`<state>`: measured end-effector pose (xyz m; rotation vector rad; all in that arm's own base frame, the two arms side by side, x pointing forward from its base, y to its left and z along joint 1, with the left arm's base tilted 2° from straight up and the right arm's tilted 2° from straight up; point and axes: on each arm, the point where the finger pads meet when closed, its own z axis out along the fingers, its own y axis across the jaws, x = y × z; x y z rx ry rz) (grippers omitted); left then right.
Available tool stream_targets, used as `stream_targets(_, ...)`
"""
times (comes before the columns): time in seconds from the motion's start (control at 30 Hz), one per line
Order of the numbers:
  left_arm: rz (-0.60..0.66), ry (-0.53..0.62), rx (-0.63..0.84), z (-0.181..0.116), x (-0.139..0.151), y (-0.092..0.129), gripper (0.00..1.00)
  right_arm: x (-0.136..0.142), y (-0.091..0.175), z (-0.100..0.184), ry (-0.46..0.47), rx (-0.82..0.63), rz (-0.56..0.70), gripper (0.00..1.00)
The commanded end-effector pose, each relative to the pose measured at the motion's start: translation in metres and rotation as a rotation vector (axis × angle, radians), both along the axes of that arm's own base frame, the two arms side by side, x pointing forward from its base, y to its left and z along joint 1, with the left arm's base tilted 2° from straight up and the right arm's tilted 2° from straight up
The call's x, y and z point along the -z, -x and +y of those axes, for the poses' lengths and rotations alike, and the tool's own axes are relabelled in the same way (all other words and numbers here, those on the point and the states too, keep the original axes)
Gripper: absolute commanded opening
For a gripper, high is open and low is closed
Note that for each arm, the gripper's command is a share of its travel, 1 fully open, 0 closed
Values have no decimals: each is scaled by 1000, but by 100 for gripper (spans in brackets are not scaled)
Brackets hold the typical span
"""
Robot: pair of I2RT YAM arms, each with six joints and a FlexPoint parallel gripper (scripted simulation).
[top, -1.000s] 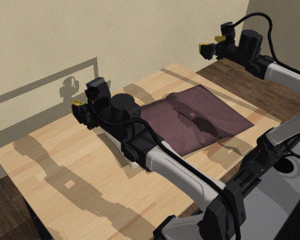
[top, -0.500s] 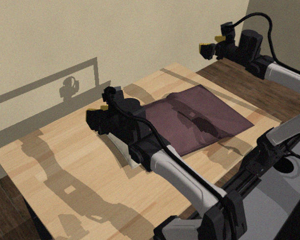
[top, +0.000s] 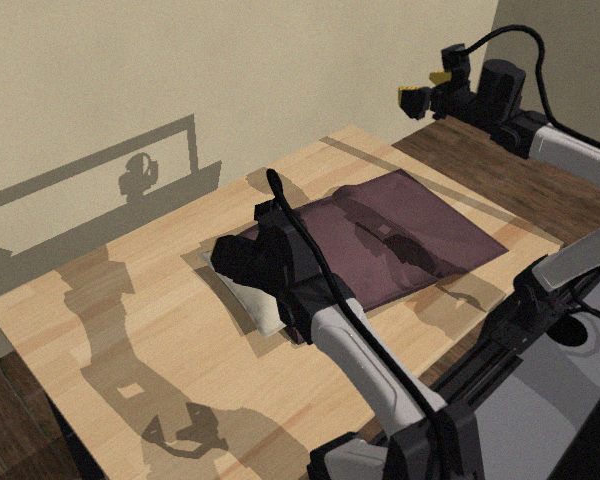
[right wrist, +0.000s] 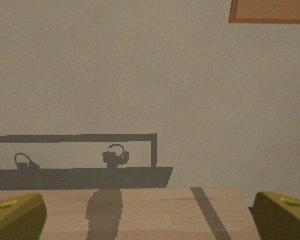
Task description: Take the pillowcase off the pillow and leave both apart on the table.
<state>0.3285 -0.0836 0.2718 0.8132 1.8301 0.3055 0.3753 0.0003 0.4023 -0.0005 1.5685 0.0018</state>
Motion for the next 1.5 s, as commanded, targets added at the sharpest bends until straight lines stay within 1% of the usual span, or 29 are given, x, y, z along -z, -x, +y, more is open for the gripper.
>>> stream_targets(0.0, 98, -191, 70, -6, 33, 21, 45, -35, 1, -6, 9, 22, -104, 100)
stream_targets(0.07, 113, -252, 117, -11, 40, 28, 45, -35, 1, -6, 9, 22, -104, 100)
stream_targets(0.2, 180, -391, 227, -23, 69, 41, 45, -35, 1, -6, 9, 22, -104, 100)
stream_targets(0.27, 180, -391, 227, -23, 69, 41, 45, -35, 1, -6, 9, 22, -104, 100)
stream_targets(0.3, 153, -408, 247, -27, 62, 41, 45, -35, 1, -6, 9, 22, -104, 100)
stream_targets(0.33, 196, -456, 282, -28, 79, 49, 45, -35, 1, -6, 9, 22, -104, 100)
stream_targets(0.4, 225, -523, 350, -33, 93, 58, 45, -35, 1, -6, 9, 22, -104, 100)
stream_targets(0.7, 289, -844, 636, -47, 139, 93, 45, -35, 1, -6, 9, 22, -104, 100)
stream_targets(0.77, 281, -910, 683, -49, 144, 94, 45, -35, 1, -6, 9, 22, -104, 100)
stream_targets(0.83, 281, -910, 683, -49, 144, 94, 45, -35, 1, -6, 9, 22, -104, 100)
stream_targets(0.87, 237, -906, 680, -56, 134, 88, 45, -35, 1, -6, 9, 22, -104, 100)
stream_targets(0.9, 247, -918, 694, -56, 139, 91, 45, -35, 1, -6, 9, 22, -104, 100)
stream_targets(0.93, 279, -929, 707, -53, 149, 96, 45, -35, 1, -6, 9, 22, -104, 100)
stream_targets(0.97, 302, -915, 717, -52, 153, 100, 45, -35, 1, -6, 9, 22, -104, 100)
stream_targets(1.0, 224, -861, 669, -63, 136, 86, 45, -35, 1, -6, 9, 22, -104, 100)
stream_targets(1.07, 341, -836, 692, -52, 157, 102, 45, -35, 1, -6, 9, 22, -104, 100)
stream_targets(1.1, 324, -829, 686, -54, 155, 99, 45, -35, 1, -6, 9, 22, -104, 100)
stream_targets(1.17, 249, -796, 664, -62, 132, 89, 45, -35, 1, -6, 9, 22, -104, 100)
stream_targets(1.2, 241, -793, 662, -62, 130, 88, 45, -35, 1, -6, 9, 22, -104, 100)
stream_targets(1.23, 253, -797, 666, -62, 133, 88, 45, -35, 1, -6, 9, 22, -104, 100)
stream_targets(1.3, 260, -800, 667, -63, 149, 86, 45, -35, 1, -6, 9, 22, -104, 100)
stream_targets(1.4, 253, -804, 671, -63, 148, 85, 45, -35, 1, -6, 9, 22, -104, 100)
stream_targets(1.43, 230, -807, 673, -66, 141, 81, 45, -35, 1, -6, 9, 22, -104, 100)
stream_targets(1.47, 250, -817, 680, -63, 151, 83, 45, -35, 1, -6, 9, 22, -104, 100)
